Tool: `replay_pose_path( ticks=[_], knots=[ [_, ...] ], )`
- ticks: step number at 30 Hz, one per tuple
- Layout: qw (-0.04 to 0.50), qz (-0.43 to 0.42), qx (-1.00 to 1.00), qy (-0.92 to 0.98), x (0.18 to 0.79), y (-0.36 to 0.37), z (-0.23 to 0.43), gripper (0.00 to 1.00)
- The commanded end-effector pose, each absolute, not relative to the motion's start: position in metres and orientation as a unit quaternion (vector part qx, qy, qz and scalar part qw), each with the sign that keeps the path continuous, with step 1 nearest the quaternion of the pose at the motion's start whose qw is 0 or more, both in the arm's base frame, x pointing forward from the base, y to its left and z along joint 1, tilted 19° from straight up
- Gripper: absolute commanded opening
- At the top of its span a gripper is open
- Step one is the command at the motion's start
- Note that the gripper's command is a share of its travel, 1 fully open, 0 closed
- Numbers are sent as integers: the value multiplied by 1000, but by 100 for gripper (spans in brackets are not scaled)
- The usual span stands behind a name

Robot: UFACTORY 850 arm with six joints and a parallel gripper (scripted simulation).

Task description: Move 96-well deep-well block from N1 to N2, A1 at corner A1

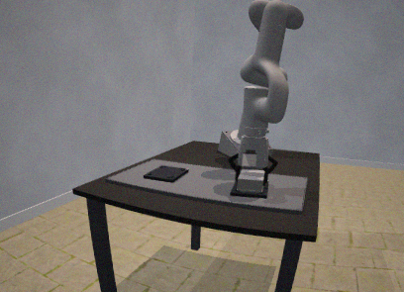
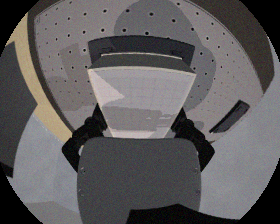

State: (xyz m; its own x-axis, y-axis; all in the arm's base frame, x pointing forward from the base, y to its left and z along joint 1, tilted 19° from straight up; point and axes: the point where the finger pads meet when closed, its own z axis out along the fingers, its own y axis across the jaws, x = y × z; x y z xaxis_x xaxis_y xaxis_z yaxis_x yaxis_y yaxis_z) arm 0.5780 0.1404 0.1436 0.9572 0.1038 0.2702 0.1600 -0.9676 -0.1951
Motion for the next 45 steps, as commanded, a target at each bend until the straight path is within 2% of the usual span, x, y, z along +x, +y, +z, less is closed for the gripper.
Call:
replay_pose_path(
  ticks=[1, 45],
  knots=[
    [108, -131, -983, -67, 579, 140, 144, 0],
    [108, -131, -983, -67, 577, 138, 153, 0]
  ],
)
